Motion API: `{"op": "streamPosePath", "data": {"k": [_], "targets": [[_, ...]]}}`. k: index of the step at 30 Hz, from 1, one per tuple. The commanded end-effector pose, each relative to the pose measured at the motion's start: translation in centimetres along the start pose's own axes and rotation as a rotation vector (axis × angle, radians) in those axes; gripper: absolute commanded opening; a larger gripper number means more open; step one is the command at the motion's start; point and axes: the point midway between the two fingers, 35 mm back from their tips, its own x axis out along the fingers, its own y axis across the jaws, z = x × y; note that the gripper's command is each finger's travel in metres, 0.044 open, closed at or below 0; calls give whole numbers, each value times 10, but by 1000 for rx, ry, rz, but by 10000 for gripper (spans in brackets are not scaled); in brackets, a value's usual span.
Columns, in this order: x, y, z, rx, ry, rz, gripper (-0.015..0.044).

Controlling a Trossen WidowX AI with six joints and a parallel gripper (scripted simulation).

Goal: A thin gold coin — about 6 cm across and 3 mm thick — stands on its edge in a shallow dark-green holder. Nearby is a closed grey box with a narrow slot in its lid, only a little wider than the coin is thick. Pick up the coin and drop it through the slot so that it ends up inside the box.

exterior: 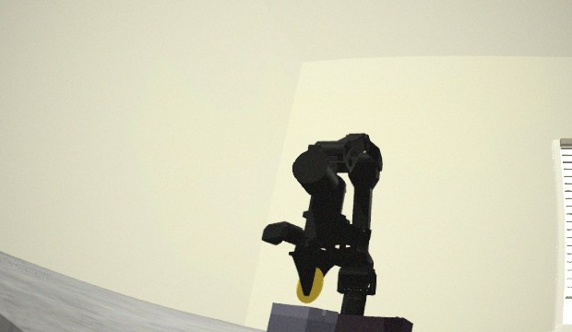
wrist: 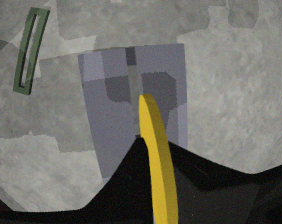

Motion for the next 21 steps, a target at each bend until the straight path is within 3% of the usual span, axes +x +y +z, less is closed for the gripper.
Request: {"op": "streamPosePath", "data": {"k": [1, 21], "targets": [[3, 1, 0, -3, 4, 6, 0], [5, 1, 0, -7, 4, 7, 0]]}}
